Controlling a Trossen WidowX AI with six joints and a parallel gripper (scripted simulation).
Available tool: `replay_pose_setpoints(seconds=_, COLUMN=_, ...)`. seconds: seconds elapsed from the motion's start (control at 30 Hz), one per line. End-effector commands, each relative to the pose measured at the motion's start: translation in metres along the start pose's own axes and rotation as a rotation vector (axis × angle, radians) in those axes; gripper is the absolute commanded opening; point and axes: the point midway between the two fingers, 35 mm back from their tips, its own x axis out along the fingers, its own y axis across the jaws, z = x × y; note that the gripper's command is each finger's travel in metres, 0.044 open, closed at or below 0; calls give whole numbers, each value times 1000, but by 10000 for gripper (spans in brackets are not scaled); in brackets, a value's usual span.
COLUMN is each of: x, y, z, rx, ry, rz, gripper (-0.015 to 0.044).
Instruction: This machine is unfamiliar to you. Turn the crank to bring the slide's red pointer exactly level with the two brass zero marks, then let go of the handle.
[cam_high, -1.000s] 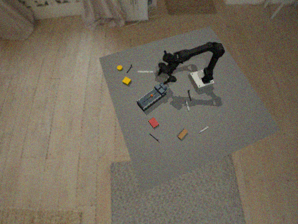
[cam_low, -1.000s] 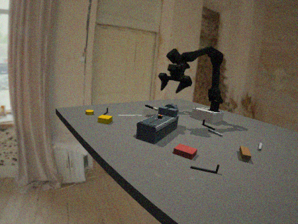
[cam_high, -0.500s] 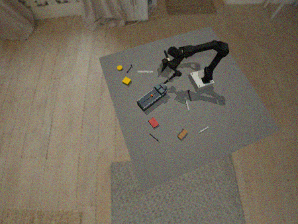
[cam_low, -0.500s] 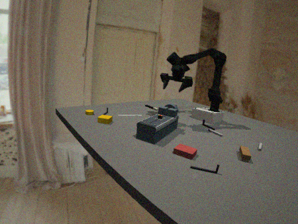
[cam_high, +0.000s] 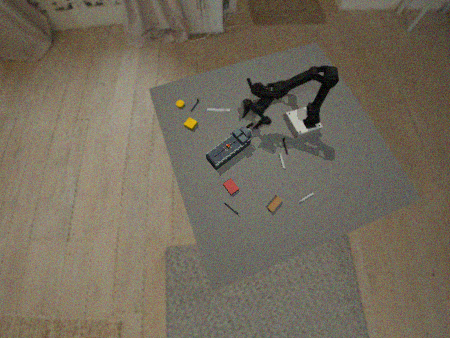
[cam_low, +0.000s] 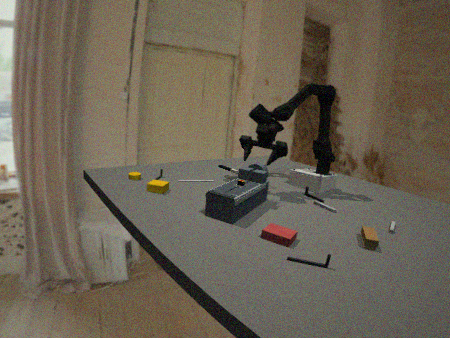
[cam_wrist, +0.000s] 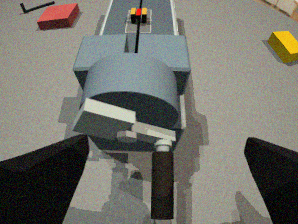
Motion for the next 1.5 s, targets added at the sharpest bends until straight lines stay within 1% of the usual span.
replay_pose_setpoints(seconds=0.0, x=6, y=1, z=-7, rx=-3, ry=0, rz=4, gripper=440)
replay_pose_setpoints(seconds=1.37, x=49, y=1, z=-50, rx=-3, ry=1, rz=4, gripper=440)
replay_pose_setpoints(seconds=1.47, x=49, y=1, z=-50, rx=-3, ry=1, rz=4, gripper=361)
